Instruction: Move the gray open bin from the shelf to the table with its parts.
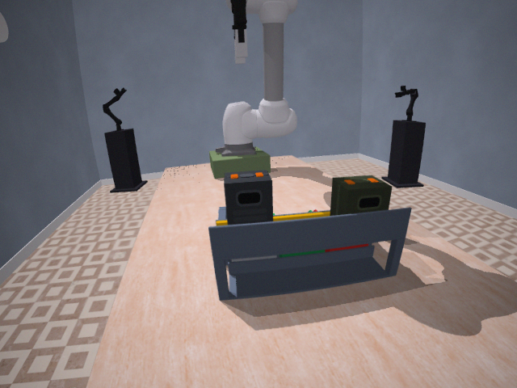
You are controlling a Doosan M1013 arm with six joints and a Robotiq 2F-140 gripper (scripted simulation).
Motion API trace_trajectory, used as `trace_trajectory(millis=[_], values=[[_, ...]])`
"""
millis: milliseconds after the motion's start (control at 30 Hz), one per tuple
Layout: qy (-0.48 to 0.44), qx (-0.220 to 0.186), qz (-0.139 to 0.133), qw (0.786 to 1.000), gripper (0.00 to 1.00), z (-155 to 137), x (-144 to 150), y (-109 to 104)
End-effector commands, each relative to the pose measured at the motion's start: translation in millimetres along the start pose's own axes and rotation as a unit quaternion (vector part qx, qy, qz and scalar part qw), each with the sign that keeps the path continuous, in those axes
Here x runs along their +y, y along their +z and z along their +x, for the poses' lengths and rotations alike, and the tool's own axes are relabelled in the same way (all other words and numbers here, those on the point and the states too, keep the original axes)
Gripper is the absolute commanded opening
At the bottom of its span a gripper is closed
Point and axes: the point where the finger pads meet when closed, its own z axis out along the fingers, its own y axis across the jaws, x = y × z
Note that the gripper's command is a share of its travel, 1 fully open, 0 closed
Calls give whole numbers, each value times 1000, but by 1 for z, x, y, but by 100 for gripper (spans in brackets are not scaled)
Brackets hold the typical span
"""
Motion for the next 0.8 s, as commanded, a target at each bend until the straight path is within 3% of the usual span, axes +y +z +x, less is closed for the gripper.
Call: trace_trajectory(millis=[0, 233, 400, 767], values=[[0, 0, 0, 1000, 57, 0, 0, 0], [0, 0, 0, 1000, 57, 0, 0, 0], [0, 0, 0, 1000, 57, 0, 0, 50], [0, 0, 0, 1000, 57, 0, 0, 50]])
